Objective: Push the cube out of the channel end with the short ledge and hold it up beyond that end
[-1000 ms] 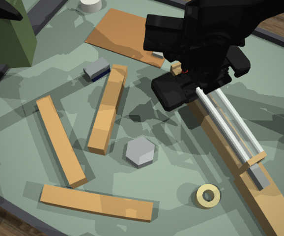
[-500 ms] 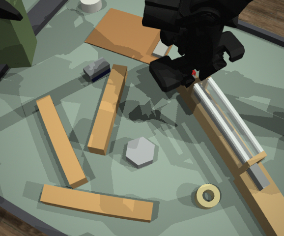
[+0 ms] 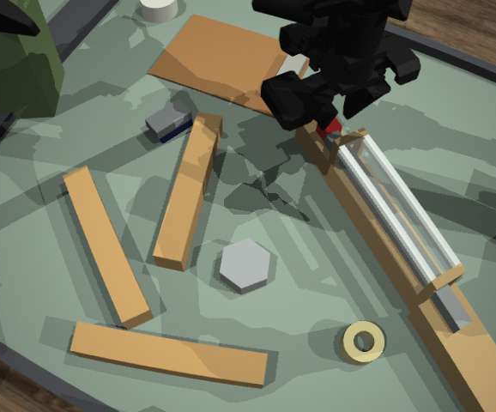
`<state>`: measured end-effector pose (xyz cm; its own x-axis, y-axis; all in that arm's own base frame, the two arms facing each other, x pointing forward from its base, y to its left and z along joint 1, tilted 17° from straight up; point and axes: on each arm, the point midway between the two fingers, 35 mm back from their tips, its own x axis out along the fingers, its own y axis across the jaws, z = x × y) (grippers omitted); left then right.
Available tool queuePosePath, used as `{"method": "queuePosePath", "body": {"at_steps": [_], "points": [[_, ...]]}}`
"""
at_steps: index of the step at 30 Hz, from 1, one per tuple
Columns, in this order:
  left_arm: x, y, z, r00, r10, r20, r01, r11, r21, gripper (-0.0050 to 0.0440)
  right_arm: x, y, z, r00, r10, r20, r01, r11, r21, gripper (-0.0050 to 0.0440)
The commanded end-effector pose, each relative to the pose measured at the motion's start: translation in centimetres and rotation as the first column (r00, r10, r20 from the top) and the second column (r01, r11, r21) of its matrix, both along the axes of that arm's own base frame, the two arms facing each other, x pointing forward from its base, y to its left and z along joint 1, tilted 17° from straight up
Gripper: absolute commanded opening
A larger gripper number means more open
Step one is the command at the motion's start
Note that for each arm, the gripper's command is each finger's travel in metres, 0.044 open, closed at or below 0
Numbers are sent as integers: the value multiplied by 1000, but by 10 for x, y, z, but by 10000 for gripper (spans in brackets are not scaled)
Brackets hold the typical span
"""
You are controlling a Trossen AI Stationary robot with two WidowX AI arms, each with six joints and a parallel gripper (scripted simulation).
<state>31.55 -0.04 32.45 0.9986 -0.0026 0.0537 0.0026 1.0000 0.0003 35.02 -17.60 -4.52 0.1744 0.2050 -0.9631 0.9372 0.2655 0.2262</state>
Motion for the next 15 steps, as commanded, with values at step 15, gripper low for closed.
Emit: {"method": "queuePosePath", "body": {"at_steps": [15], "points": [[-2,0,6,1000,1,18,-1,1000,3,400,0,-23,0,999,3,33,-3,1000,5,170]]}}
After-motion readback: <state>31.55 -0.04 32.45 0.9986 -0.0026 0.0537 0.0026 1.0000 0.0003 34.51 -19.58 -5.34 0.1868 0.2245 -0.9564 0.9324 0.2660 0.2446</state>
